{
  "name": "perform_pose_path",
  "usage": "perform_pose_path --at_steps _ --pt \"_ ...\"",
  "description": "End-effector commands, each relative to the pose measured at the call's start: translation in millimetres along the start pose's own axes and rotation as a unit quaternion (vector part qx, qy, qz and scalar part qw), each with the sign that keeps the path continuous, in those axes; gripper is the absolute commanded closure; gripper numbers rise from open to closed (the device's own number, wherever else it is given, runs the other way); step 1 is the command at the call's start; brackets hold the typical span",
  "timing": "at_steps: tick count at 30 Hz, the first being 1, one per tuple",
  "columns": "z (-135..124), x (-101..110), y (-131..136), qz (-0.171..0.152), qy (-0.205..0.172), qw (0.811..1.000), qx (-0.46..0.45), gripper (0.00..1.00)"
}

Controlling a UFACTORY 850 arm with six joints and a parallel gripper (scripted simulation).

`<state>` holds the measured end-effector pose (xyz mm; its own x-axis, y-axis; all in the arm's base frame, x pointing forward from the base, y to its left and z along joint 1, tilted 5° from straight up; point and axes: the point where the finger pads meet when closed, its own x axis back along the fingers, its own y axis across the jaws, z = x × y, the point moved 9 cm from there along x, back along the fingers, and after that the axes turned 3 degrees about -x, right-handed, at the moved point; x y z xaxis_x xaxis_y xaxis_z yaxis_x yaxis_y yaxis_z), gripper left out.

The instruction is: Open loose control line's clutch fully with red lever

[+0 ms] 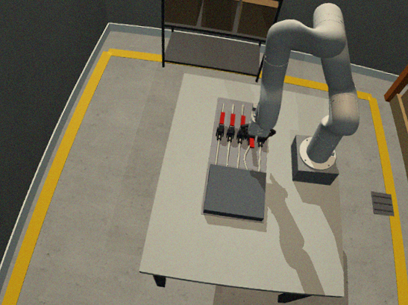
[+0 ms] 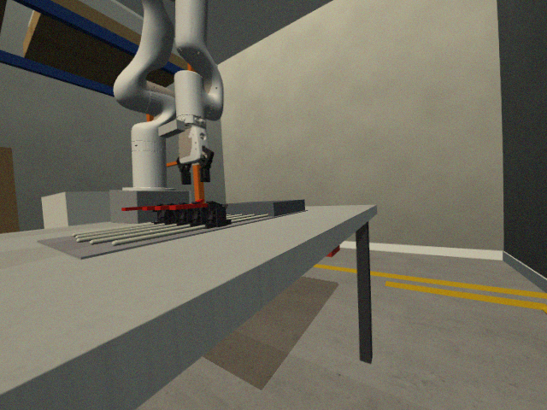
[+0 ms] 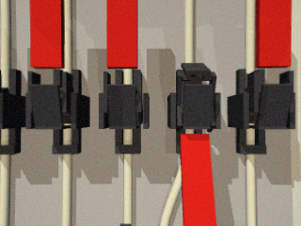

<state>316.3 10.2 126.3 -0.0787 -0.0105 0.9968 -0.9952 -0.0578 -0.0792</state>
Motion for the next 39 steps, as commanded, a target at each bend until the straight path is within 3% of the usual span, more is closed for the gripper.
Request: perform_pose_path --at_steps 1,12,39 --pt "0.1 10.1 -0.4 0.0 -0.001 1.0 0.0 0.0" --pt "0.1 20.5 -0.4 0.0 -0.001 1.0 0.0 0.0" --pt "0.1 20.8 -0.4 0.0 -0.001 1.0 0.0 0.0"
